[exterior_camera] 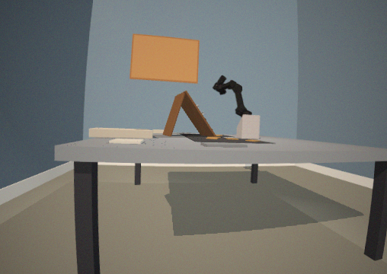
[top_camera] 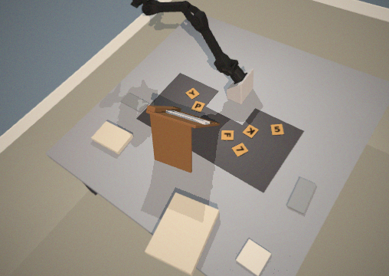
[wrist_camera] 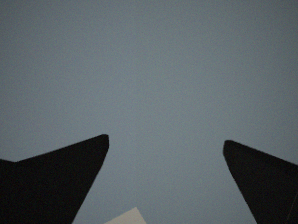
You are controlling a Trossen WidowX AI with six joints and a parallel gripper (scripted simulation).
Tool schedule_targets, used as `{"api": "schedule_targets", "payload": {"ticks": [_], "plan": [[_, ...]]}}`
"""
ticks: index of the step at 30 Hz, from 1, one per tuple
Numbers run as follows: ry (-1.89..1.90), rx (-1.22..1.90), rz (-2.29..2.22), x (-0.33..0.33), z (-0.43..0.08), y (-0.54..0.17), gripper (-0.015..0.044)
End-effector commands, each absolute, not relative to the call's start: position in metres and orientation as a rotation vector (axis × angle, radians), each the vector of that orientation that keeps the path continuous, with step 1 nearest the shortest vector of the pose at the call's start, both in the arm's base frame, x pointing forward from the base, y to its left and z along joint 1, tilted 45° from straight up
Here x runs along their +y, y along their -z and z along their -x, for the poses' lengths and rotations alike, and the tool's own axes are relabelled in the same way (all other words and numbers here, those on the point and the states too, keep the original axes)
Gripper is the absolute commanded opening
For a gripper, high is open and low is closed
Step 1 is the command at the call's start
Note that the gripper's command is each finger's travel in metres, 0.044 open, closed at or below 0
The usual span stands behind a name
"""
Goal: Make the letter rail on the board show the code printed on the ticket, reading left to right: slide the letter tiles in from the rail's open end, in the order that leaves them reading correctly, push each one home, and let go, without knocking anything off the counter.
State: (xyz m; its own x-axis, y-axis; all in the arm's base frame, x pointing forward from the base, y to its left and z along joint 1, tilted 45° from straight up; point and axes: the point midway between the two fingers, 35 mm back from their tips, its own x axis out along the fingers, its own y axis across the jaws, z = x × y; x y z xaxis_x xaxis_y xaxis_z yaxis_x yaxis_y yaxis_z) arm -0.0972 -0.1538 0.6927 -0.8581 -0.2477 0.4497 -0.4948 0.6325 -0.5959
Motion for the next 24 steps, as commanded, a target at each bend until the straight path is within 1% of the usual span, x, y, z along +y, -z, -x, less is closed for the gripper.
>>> {"api": "schedule_targets", "payload": {"ticks": [1,2,6,10,16,20,24], "plan": [[-1.046,-2.536,-0.604,-0.155,0.096,-0.692,0.0426],[-0.983,-2.552,-0.630,-0.160,0.092,-0.690,0.0440],[-0.491,-2.582,-0.820,-0.190,0.059,-0.672,0.0440],[0.005,-2.453,-0.979,-0.215,0.018,-0.645,0.0440],[0.609,-2.019,-1.093,-0.233,-0.052,-0.590,0.0440],[0.838,-1.713,-1.081,-0.232,-0.090,-0.554,0.0440],[0.989,-1.398,-1.024,-0.225,-0.124,-0.516,0.0440]]}}
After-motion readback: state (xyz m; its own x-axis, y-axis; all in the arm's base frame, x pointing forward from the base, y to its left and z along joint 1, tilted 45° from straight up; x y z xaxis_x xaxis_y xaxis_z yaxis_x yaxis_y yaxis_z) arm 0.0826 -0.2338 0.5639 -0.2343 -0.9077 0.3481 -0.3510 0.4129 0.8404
